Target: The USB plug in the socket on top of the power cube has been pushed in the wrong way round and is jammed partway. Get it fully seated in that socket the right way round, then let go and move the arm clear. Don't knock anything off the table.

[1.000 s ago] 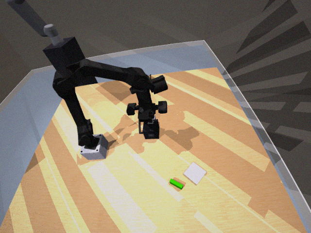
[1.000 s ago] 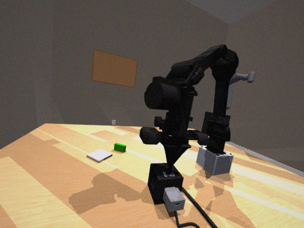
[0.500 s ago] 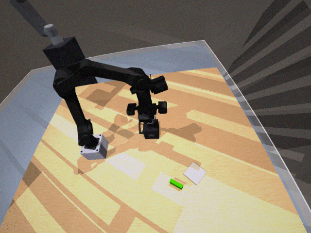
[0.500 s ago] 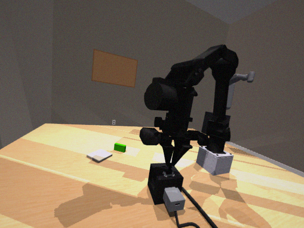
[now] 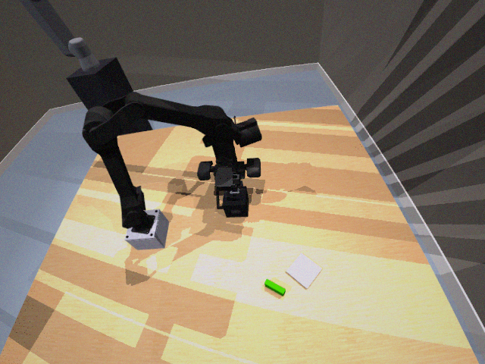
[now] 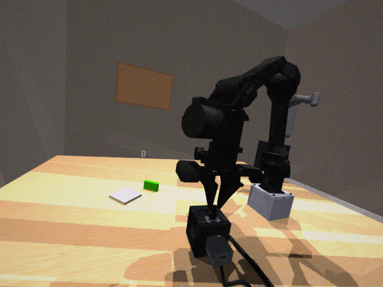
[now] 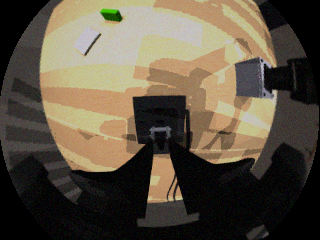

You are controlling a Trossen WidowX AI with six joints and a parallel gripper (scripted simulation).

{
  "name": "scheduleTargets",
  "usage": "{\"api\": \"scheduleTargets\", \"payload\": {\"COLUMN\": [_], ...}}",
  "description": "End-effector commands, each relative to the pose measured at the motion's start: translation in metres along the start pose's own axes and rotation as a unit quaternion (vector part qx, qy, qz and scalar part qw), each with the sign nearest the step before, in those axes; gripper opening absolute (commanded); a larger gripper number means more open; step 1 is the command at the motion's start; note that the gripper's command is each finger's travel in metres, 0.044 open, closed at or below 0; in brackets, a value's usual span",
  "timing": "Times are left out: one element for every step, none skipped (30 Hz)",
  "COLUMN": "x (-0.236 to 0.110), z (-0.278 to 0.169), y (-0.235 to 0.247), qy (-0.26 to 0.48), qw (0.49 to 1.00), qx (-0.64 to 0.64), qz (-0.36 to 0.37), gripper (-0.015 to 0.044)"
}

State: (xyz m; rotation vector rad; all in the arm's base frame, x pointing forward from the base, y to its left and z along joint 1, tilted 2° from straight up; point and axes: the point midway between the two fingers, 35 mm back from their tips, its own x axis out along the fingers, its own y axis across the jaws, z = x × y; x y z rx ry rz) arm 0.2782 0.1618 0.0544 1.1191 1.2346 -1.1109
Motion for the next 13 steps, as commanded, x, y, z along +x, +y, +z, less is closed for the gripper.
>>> {"api": "scheduleTargets", "payload": {"x": [0.0,0.0,-0.001,-0.002,-0.003,-0.004,-0.005,-0.006,-0.007,-0.008,-0.009,-0.01,-0.011], "z": [0.0,0.0,0.0,0.0,0.0,0.0,0.0,0.0,0.0,0.0,0.0,0.0,0.0], "y": [0.0,0.0,0.0,0.0,0.0,0.0,0.0,0.0,0.0,0.0,0.0,0.0,0.0], "qy": [0.0,0.0,0.0,0.0,0.0,0.0,0.0,0.0,0.0,0.0,0.0,0.0,0.0], "qw": [1.0,1.0,1.0,1.0,1.0,1.0,1.0,1.0,1.0,1.0,1.0,1.0,1.0], "qx": [0.0,0.0,0.0,0.0,0.0,0.0,0.0,0.0,0.0,0.0,0.0,0.0,0.0], "qz": [-0.001,0.0,0.0,0.0,0.0,0.0,0.0,0.0,0.0,0.0,0.0,0.0,0.0], "gripper": [0.0095,0.0095,0.0095,0.0095,0.0095,0.0095,0.0095,0.0095,0.0095,0.0095,0.0095,0.0095,0.0095]}}
